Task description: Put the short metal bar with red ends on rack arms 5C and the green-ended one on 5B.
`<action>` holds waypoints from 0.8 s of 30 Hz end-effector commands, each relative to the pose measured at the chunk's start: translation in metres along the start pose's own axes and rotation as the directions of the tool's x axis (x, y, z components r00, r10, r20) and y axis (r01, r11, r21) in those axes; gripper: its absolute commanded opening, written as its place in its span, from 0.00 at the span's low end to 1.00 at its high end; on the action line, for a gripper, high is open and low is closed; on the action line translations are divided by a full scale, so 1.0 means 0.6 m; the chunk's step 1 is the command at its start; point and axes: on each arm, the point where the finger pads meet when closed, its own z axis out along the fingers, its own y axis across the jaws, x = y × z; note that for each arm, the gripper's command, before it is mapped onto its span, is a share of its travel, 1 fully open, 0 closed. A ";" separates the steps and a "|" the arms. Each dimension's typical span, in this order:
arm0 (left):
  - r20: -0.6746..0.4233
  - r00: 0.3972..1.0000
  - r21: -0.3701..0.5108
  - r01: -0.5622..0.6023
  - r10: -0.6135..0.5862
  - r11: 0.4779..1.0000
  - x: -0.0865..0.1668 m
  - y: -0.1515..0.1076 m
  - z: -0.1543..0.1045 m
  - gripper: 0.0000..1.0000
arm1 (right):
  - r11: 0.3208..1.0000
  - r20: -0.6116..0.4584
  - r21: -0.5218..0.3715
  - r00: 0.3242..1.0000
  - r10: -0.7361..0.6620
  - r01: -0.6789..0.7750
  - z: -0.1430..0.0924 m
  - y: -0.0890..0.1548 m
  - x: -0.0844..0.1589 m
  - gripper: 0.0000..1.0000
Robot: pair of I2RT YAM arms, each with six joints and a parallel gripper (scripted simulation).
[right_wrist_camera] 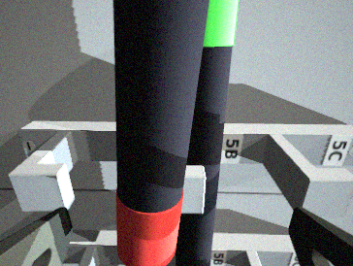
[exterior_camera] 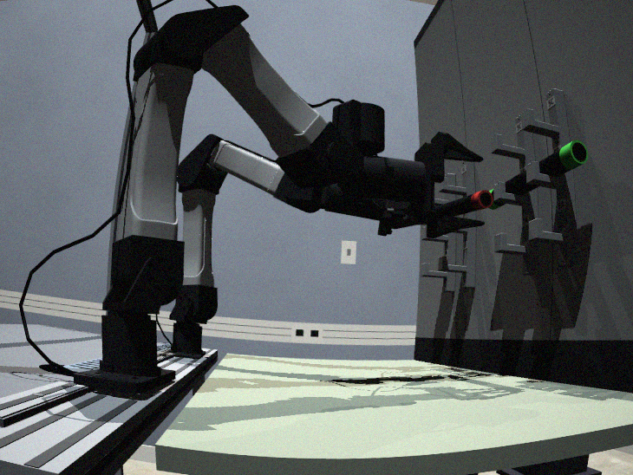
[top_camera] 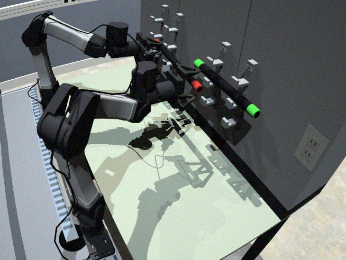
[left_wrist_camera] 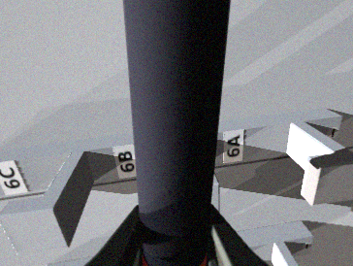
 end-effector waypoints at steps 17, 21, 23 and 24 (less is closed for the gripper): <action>-0.005 0.996 -0.114 0.083 -0.084 0.990 0.015 0.095 -0.016 0.00 | 1.000 -0.002 0.020 1.000 0.008 -0.008 0.018 -0.015 -0.007 1.00; -0.005 0.996 -0.114 0.083 -0.084 0.990 0.016 0.097 -0.017 0.00 | 1.000 -0.002 0.020 1.000 0.008 -0.008 0.017 -0.016 -0.007 1.00; -0.005 0.996 -0.114 0.083 -0.084 0.990 0.016 0.097 -0.018 0.00 | 1.000 -0.002 0.020 1.000 0.008 -0.008 0.017 -0.016 -0.007 1.00; -0.005 0.996 -0.114 0.083 -0.084 0.990 0.016 0.098 -0.018 0.00 | 1.000 -0.002 0.020 1.000 0.008 -0.008 0.017 -0.016 -0.007 1.00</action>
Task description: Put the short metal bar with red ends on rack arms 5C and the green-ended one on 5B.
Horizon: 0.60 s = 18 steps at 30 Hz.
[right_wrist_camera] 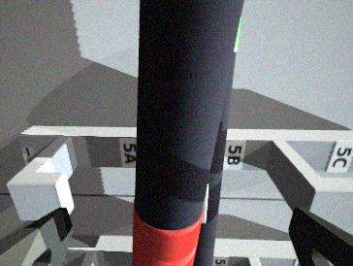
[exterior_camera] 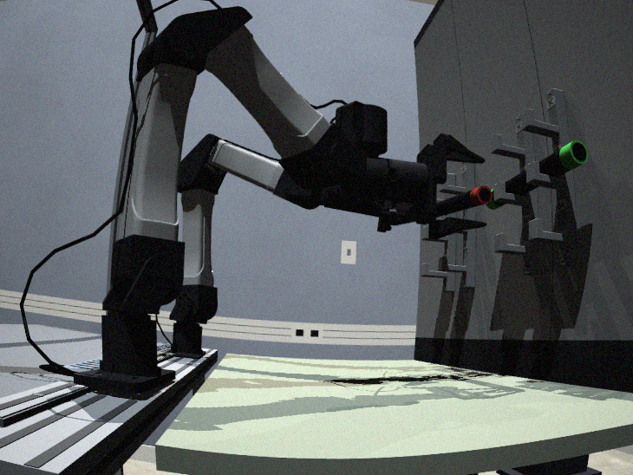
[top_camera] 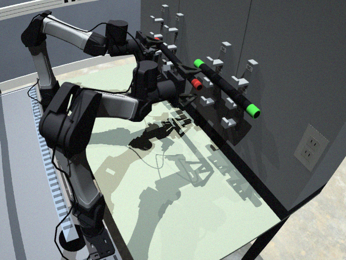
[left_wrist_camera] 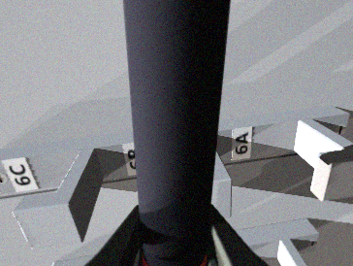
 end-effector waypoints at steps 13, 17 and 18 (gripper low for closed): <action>-0.005 0.996 -0.114 0.084 -0.085 0.990 0.013 0.086 -0.015 0.00 | 1.000 -0.002 0.022 1.000 0.009 -0.009 0.008 -0.018 -0.004 0.27; -0.005 0.996 -0.114 0.084 -0.085 0.990 0.013 0.085 -0.015 0.00 | 1.000 -0.002 0.022 1.000 0.009 -0.009 0.007 -0.017 -0.004 0.00; -0.005 0.996 -0.114 0.084 -0.085 0.990 0.013 0.085 -0.015 0.00 | 1.000 -0.002 0.022 1.000 0.009 -0.009 0.007 -0.017 -0.004 0.00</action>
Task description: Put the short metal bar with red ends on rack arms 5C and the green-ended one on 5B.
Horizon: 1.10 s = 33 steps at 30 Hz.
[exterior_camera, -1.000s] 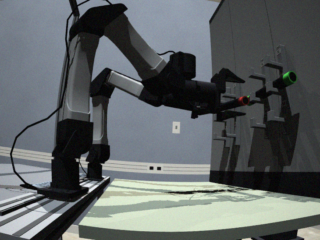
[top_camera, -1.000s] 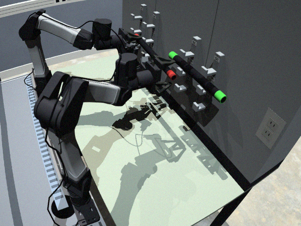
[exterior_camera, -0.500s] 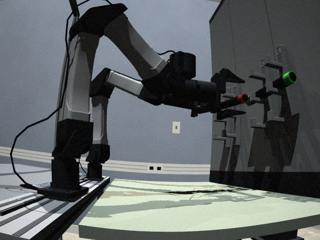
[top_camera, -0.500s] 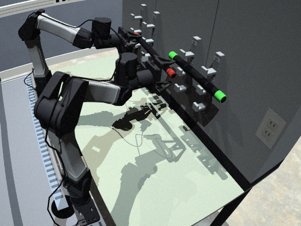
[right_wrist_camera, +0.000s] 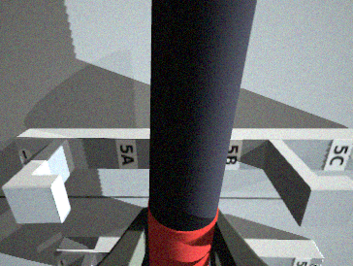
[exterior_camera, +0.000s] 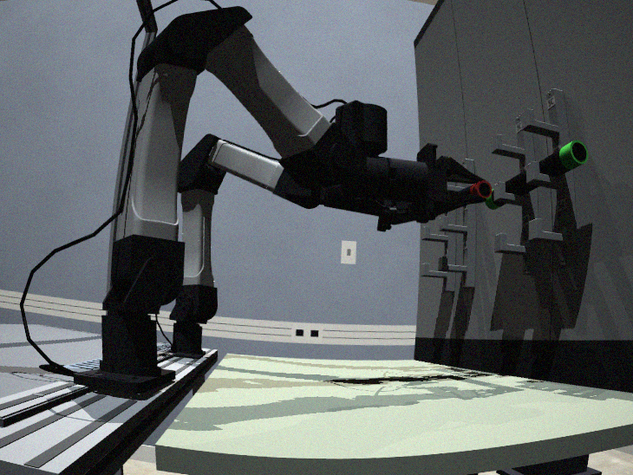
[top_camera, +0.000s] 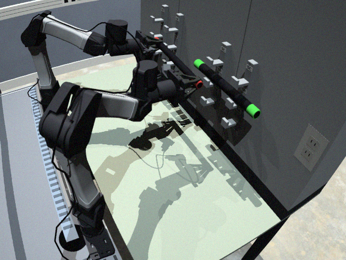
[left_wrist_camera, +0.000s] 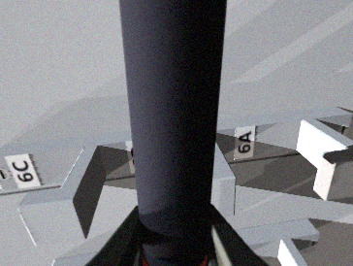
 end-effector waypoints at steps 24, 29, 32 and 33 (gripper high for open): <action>-0.004 0.997 -0.111 0.073 -0.074 0.991 0.006 0.074 -0.013 0.00 | 1.000 -0.002 0.017 1.000 -0.006 0.006 0.007 -0.014 -0.004 0.00; -0.004 0.997 -0.111 0.073 -0.074 0.991 0.005 0.072 -0.013 0.00 | 1.000 -0.002 0.017 1.000 -0.006 0.006 0.007 -0.014 -0.004 0.00; -0.004 0.997 -0.111 0.073 -0.074 0.991 0.005 0.071 -0.013 0.00 | 1.000 -0.002 0.017 1.000 -0.006 0.006 0.007 -0.014 -0.004 0.00; -0.004 0.997 -0.111 0.073 -0.074 0.991 0.005 0.071 -0.013 0.00 | 1.000 -0.002 0.017 1.000 -0.006 0.006 0.007 -0.014 -0.004 0.00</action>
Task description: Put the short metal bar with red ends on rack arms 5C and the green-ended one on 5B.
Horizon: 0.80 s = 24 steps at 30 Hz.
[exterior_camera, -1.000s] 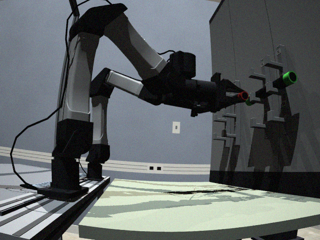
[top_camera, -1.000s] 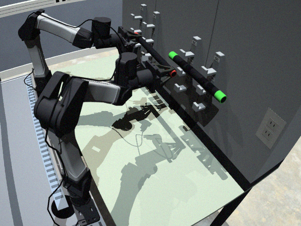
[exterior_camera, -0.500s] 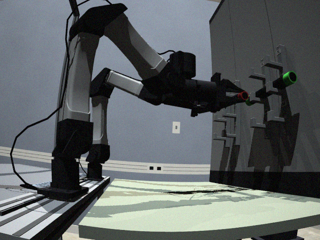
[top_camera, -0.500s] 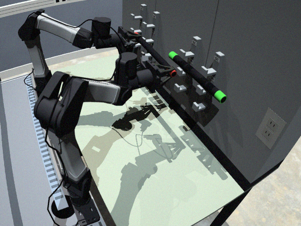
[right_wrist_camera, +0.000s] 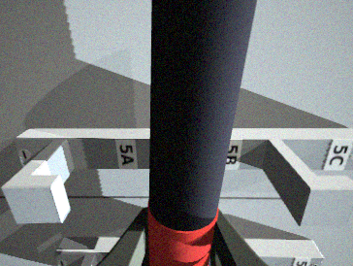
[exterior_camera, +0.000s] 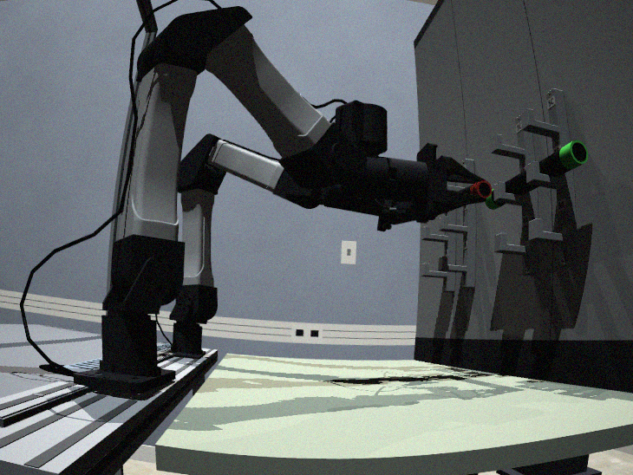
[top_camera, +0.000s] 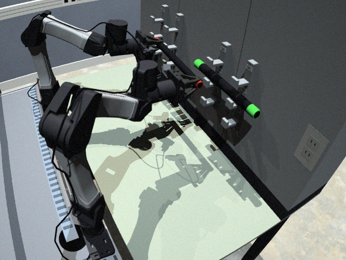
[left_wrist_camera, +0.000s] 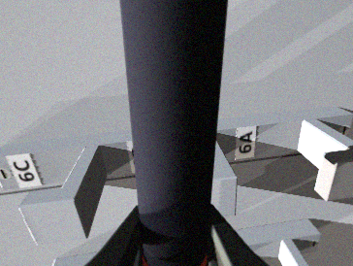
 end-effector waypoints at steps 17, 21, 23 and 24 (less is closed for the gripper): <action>-0.004 0.997 -0.109 0.072 -0.073 0.991 0.002 0.064 -0.012 0.00 | 1.000 -0.002 0.016 1.000 -0.007 0.007 0.007 -0.014 -0.004 0.00; -0.004 0.997 -0.109 0.072 -0.073 0.991 0.001 0.063 -0.012 0.00 | 1.000 -0.002 0.016 1.000 -0.007 0.007 0.007 -0.014 -0.004 0.00; -0.004 0.997 -0.109 0.072 -0.073 0.991 0.001 0.062 -0.012 0.00 | 1.000 -0.002 0.016 1.000 -0.007 0.007 0.007 -0.014 -0.004 0.00; -0.004 0.997 -0.109 0.072 -0.073 0.991 0.001 0.061 -0.012 0.00 | 1.000 -0.002 0.016 1.000 -0.007 0.007 0.007 -0.014 -0.004 0.00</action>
